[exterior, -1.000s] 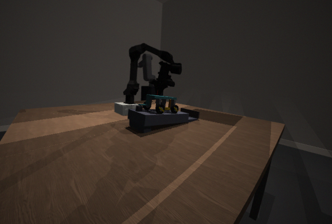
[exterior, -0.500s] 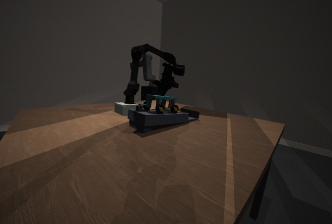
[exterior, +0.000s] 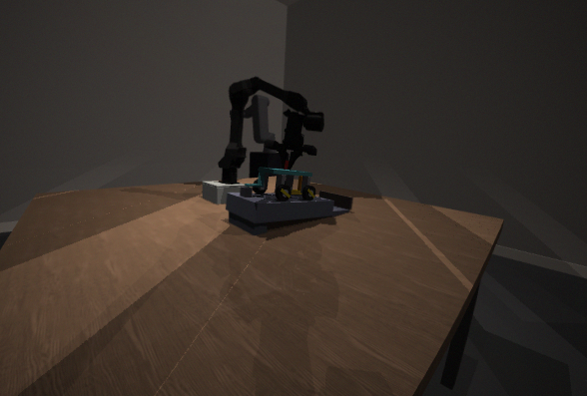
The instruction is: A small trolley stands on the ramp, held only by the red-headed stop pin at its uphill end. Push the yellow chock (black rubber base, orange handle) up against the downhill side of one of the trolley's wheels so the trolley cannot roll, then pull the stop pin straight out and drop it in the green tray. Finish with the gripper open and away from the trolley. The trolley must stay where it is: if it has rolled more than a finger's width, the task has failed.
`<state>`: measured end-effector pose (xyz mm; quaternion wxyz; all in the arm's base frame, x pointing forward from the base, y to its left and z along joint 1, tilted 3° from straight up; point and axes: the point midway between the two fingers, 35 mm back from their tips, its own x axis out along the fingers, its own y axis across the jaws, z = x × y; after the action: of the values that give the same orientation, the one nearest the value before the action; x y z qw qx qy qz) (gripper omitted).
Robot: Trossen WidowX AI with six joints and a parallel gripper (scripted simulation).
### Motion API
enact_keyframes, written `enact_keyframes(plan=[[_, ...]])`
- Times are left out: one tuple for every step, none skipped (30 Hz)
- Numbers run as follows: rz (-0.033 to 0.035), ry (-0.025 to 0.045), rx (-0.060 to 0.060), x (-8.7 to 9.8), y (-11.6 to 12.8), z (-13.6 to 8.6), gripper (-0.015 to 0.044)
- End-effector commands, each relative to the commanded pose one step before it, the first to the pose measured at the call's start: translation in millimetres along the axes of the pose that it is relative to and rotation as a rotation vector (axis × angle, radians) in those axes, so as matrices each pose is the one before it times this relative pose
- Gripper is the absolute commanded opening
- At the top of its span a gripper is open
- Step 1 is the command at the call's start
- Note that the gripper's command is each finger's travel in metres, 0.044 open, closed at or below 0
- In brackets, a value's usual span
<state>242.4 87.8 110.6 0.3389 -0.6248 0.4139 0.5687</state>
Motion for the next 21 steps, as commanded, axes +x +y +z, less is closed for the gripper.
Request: enact_keyframes(plan=[[-0.01424, -0.02405, -0.1177, 0.12, 2.29, -0.35, 0.0], [-0.00311, -0.00486, -0.0301, 0.03, 0.12, -0.17, 0.0], [-0.00329, -0.00474, -0.0301, 0.02, 0.12, -0.17, 0.0], [-0.00294, -0.00488, -0.03, 0.04, 0.12, -0.17, 0.0], [-0.00312, -0.00477, -0.0301, 0.03, 0.12, -0.17, 0.0], [-0.0033, -0.00464, -0.0301, 0.03, 0.13, -0.16, 0.0], [-0.00348, -0.00452, -0.0301, 0.02, 0.13, -0.16, 0.0], [-0.00364, -0.00438, -0.0301, 0.02, 0.13, -0.16, 0.0], [-0.00381, -0.00424, -0.0301, 0.01, 0.13, -0.15, 0.0], [-0.00397, -0.00409, -0.0301, 0.0, 0.13, -0.15, 0.0], [-0.00412, -0.00394, -0.0301, 0.0, 0.14, -0.15, 0.0], [-0.00426, -0.00377, -0.0301, -0.01, 0.14, -0.14, 0.0], [-0.00441, -0.00361, -0.0302, -0.01, 0.14, -0.14, 0.0], [-0.00454, -0.00343, -0.0301, -0.02, 0.14, -0.14, 0.0], [-0.00467, -0.00326, -0.0302, -0.02, 0.14, -0.14, 0.0], [-0.00479, -0.00308, -0.0302, -0.03, 0.15, -0.13, 0.0], [-0.00491, -0.0029, -0.0302, -0.03, 0.15, -0.13, 0.0], [-0.00501, -0.00271, -0.0302, -0.04, 0.15, -0.13, 0.0], [-0.00511, -0.00251, -0.0302, -0.05, 0.15, -0.12, 0.0], [-0.0052, -0.00232, -0.0302, -0.05, 0.15, -0.12, 0.0], [-0.00529, -0.00212, -0.0302, -0.06, 0.15, -0.12, 0.0]])
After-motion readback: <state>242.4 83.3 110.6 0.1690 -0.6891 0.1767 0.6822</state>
